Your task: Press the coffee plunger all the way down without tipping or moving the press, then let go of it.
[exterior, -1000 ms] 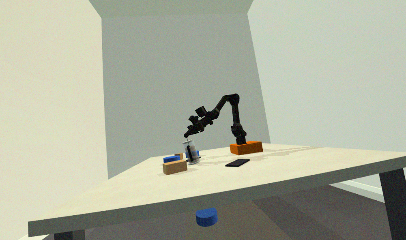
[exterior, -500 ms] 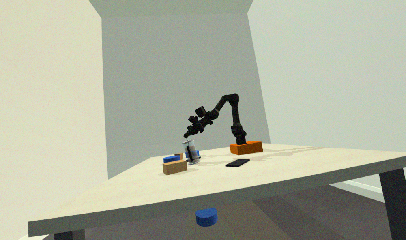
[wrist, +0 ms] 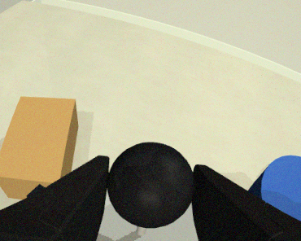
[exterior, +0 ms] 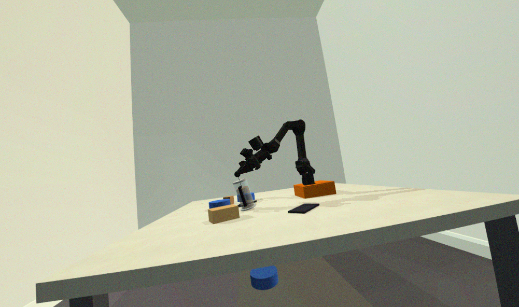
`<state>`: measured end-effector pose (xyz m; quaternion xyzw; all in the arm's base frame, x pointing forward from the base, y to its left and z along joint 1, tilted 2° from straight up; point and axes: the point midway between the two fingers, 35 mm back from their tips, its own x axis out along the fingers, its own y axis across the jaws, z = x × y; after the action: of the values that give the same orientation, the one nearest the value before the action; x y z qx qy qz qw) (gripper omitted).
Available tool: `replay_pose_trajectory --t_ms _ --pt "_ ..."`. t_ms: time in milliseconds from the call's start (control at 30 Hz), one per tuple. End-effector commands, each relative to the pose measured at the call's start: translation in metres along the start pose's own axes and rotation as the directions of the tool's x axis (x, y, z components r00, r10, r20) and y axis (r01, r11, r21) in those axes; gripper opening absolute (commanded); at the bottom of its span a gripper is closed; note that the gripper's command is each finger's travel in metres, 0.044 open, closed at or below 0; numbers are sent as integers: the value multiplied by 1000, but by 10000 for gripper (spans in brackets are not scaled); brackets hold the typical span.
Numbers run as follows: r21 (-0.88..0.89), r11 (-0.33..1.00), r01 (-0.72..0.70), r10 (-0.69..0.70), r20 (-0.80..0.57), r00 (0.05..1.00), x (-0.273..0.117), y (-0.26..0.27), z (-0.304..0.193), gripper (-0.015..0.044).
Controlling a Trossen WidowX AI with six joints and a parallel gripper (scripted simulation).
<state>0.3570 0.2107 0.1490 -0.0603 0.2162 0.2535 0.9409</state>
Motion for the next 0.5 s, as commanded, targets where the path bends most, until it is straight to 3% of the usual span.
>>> replay_pose_trajectory --t_ms 0,467 --pt "-6 1000 -2 2 -15 1000 3 0 -4 125" --pt "-6 1000 -2 2 -15 1000 4 0 -3 125"
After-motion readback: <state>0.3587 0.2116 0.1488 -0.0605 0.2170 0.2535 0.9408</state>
